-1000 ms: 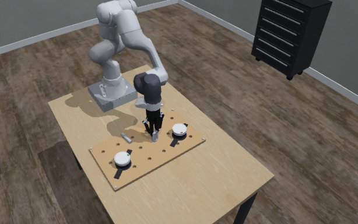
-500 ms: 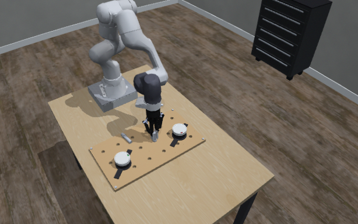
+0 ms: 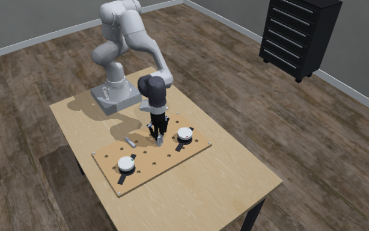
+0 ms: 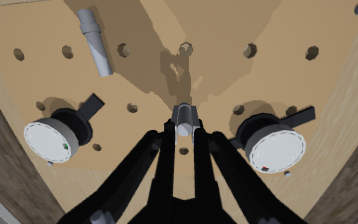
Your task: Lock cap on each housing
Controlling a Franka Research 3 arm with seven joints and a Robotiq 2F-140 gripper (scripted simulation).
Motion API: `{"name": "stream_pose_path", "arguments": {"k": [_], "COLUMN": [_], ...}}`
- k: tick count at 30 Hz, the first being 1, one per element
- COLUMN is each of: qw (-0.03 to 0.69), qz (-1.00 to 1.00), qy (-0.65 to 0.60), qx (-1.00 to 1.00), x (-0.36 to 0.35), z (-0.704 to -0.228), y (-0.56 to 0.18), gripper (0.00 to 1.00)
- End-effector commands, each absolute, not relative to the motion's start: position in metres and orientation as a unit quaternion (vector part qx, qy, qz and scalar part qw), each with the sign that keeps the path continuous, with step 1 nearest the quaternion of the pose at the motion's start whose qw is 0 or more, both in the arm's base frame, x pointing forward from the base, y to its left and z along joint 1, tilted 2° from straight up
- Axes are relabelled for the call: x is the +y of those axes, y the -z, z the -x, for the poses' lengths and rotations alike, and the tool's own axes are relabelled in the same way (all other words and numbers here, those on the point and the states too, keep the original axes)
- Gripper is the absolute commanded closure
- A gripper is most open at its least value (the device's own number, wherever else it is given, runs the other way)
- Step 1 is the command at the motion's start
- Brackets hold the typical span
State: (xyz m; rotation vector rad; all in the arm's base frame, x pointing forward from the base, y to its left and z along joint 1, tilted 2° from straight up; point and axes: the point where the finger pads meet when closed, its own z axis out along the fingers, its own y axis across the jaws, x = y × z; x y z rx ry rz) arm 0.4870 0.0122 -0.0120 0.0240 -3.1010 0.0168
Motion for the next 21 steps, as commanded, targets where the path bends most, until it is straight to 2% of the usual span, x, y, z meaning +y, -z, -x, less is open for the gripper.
{"name": "stream_pose_path", "arguments": {"k": [1, 7, 8, 21], "qw": [0.018, 0.018, 0.018, 0.018], "qz": [-0.008, -0.008, -0.008, -0.008], "qy": [-0.005, -0.005, -0.005, -0.005], "qx": [-1.000, -1.000, -1.000, -1.000], "x": [0.0123, 0.0123, 0.0123, 0.0123], "z": [-0.4887, -0.4887, -0.4887, -0.4887], "y": [0.0124, 0.0124, 0.0124, 0.0124], "gripper": [0.90, 0.90, 0.64, 0.64]}}
